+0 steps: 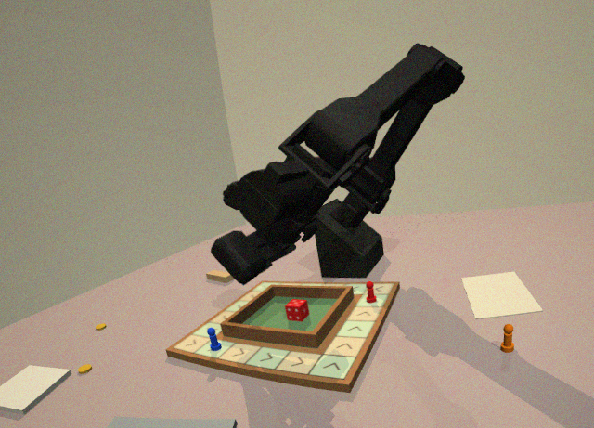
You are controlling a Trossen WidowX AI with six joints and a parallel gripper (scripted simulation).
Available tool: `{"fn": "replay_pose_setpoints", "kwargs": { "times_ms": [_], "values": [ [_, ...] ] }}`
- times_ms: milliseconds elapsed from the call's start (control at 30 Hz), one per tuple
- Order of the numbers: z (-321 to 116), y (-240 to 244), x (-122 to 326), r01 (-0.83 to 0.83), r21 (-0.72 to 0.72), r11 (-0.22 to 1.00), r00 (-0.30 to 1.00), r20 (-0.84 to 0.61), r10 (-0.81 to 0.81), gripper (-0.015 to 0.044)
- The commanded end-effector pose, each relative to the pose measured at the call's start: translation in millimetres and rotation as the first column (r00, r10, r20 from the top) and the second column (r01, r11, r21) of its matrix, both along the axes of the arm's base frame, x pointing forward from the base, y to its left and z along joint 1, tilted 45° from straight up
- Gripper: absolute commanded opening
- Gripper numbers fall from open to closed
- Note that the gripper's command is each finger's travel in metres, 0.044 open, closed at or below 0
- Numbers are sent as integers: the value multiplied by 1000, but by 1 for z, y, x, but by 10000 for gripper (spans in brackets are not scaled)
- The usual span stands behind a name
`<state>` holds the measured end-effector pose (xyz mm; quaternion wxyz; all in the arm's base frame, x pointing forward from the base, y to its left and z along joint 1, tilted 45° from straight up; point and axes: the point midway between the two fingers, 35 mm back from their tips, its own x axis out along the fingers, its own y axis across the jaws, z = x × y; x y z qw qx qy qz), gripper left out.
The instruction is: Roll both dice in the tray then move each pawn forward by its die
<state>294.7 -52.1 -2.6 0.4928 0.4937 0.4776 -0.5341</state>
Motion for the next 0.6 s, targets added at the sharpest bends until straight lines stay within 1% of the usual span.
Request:
{"fn": "replay_pose_setpoints", "kwargs": {
  "times_ms": [0,567],
  "values": [
    [32,-5,12,10,-20,1000,999,42,-9,0],
    [31,-5,10,10,-20,1000,999,41,-9,0]
  ]
}}
